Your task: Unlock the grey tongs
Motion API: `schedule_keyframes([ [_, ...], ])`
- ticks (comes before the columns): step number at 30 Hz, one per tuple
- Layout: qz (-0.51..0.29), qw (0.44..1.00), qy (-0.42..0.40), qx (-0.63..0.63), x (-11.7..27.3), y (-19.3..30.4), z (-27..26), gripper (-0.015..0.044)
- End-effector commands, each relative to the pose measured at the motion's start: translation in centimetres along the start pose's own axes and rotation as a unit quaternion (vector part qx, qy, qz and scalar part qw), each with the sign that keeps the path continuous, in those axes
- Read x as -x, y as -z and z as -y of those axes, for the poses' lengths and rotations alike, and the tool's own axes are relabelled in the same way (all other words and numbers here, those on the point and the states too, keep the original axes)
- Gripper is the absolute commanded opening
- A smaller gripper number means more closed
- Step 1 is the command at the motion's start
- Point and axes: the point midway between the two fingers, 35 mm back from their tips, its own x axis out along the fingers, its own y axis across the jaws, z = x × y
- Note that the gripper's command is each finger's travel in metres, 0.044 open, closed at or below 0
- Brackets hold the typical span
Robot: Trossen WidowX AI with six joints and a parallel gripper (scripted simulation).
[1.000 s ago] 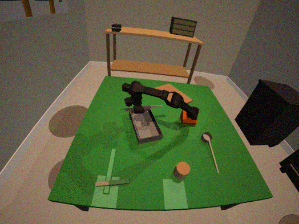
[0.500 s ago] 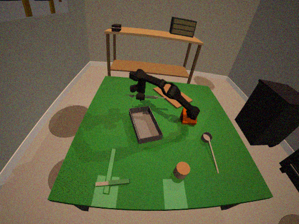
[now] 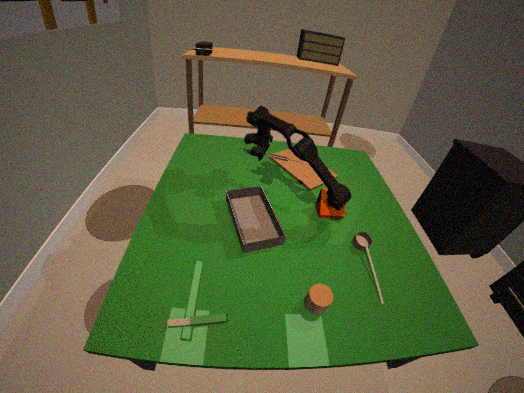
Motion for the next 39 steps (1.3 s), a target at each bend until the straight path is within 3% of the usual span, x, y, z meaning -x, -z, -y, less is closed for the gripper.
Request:
schedule_keyframes([
  [1, 0.004, 1.0, -0.001, -0.025, 0.5, 1.0, 2.9, -0.015],
  [7, 0.004, 0.999, 0.0, -0.032, 0.6, 1.4, 3.6, -0.015],
  [14, 0.008, 0.996, 0.008, -0.088, 1.3, 4.2, 7.9, -0.015],
  [39, 0.004, 0.955, 0.009, -0.297, 1.1, 19.4, 21.3, -0.015],
])
